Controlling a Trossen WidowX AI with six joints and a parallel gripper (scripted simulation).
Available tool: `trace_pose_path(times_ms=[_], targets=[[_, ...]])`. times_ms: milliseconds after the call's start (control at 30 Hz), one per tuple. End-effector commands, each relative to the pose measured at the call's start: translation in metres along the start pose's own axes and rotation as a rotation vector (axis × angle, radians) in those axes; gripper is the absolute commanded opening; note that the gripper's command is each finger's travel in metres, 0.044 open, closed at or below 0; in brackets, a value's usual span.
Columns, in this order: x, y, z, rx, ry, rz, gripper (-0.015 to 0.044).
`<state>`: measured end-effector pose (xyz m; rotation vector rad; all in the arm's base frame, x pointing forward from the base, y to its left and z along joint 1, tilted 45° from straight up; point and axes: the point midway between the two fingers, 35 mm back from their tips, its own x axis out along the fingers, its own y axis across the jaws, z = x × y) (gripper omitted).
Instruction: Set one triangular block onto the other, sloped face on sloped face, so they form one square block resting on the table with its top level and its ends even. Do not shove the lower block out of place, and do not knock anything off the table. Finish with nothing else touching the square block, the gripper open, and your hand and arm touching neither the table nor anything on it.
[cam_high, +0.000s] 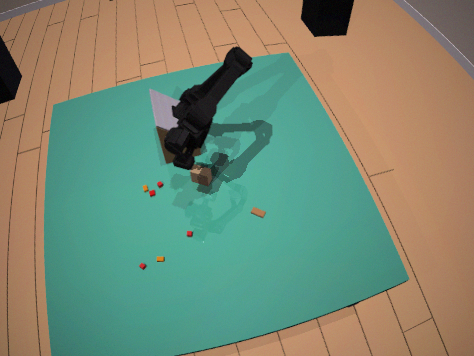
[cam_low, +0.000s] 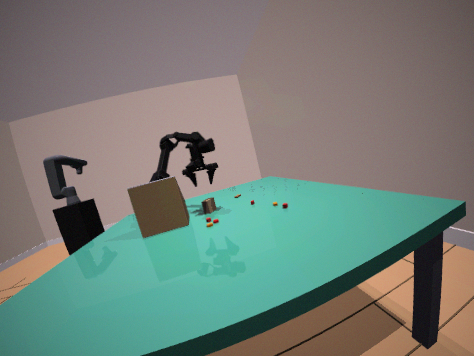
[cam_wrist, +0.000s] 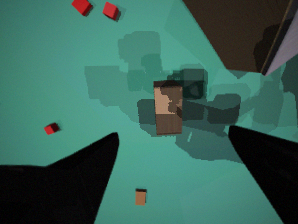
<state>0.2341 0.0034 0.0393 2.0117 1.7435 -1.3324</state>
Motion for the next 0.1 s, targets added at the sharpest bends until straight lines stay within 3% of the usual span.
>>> trace_pose_path(times_ms=[0,67], targets=[[0.0002,0.0002,0.0001,0.004,0.000,0.001,0.0440],[0.0002,0.0002,0.0001,0.004,0.000,0.001,0.0440]])
